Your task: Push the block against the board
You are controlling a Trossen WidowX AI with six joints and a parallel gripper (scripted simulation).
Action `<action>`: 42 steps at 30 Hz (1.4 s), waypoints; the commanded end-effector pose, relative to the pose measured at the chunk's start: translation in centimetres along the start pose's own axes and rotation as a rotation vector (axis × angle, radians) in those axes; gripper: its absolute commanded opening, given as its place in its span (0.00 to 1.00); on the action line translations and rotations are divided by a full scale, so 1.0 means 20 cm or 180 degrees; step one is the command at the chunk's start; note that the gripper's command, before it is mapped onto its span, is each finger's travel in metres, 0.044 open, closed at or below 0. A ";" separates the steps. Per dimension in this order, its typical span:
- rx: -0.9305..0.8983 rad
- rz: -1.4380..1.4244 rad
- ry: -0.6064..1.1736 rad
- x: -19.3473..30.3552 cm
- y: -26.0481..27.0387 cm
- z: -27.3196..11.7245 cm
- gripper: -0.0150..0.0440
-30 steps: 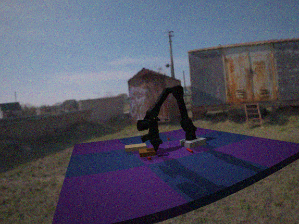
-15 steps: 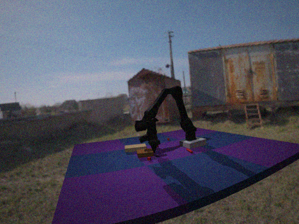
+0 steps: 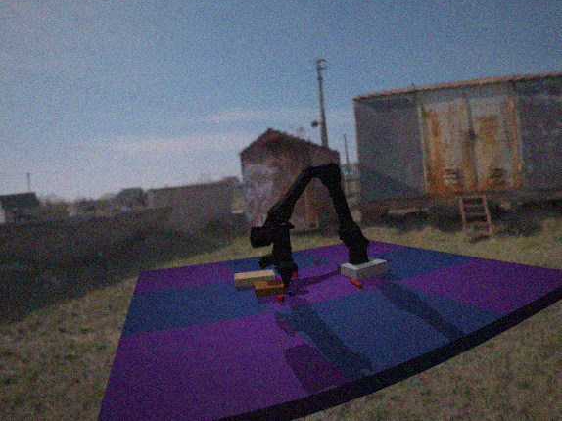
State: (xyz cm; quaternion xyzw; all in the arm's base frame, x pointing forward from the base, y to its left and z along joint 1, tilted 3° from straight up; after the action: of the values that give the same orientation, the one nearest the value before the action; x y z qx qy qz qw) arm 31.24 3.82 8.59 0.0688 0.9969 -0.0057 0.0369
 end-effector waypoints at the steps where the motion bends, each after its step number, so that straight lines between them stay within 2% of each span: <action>1: -0.0012 -0.0009 -0.0022 -0.03 0.00 0.00 0.25; 18: -0.0012 -0.0009 -0.0025 -0.08 -0.01 0.00 0.25; 42: -0.0012 -0.0009 -0.0015 0.10 0.00 0.00 0.25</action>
State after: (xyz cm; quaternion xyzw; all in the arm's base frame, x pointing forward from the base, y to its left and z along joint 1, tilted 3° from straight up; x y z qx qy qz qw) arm 29.81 3.95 8.46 0.0660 0.9970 -0.0043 0.0394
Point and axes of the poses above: the point midway between the two fingers, 35 mm back from their tips, its own z axis out along the fingers, its own y axis across the jaws, x = y × z, the point moved 6 cm from there along -z, back along the fingers, and after that the axes turned 2 degrees about -z, right-handed, at the moved point
